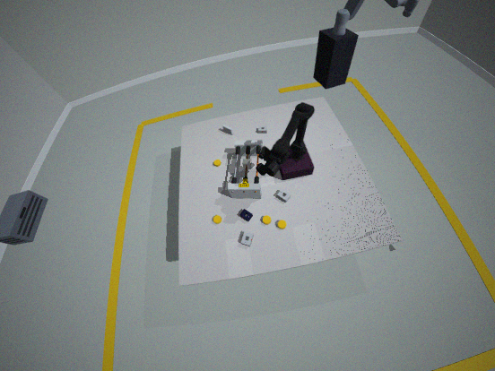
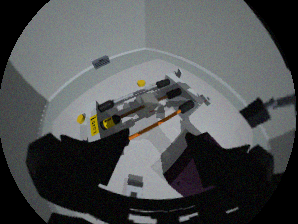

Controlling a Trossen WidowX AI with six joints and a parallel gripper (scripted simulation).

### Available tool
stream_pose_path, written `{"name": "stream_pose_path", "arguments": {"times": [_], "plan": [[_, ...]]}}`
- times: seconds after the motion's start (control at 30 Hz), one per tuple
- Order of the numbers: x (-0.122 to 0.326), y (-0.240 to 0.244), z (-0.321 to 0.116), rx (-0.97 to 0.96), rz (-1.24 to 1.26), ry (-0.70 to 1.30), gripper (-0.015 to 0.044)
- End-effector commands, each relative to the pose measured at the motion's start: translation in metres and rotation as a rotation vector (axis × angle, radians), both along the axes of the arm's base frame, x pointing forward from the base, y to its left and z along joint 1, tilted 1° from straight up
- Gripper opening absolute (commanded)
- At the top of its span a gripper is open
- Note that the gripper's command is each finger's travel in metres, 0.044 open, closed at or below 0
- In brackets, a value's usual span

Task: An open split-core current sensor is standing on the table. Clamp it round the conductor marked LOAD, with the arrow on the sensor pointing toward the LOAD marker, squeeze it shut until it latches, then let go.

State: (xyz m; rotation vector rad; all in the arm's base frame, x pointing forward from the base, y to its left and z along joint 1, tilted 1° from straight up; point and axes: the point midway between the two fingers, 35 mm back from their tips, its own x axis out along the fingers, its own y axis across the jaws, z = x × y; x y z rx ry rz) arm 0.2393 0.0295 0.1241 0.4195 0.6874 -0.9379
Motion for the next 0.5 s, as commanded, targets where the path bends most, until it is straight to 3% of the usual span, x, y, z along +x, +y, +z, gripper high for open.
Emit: {"name": "stream_pose_path", "arguments": {"times": [0.0,0.3,0.43,0.47], "plan": [[0.000,0.001,0.000,0.009,-0.004,0.001,0.0440],[0.001,0.000,0.000,0.016,-0.013,0.004,0.0440],[0.018,-0.012,0.001,0.164,-0.191,0.057,0.0440],[0.005,-0.003,-0.002,0.065,-0.067,0.038,0.0440]]}}
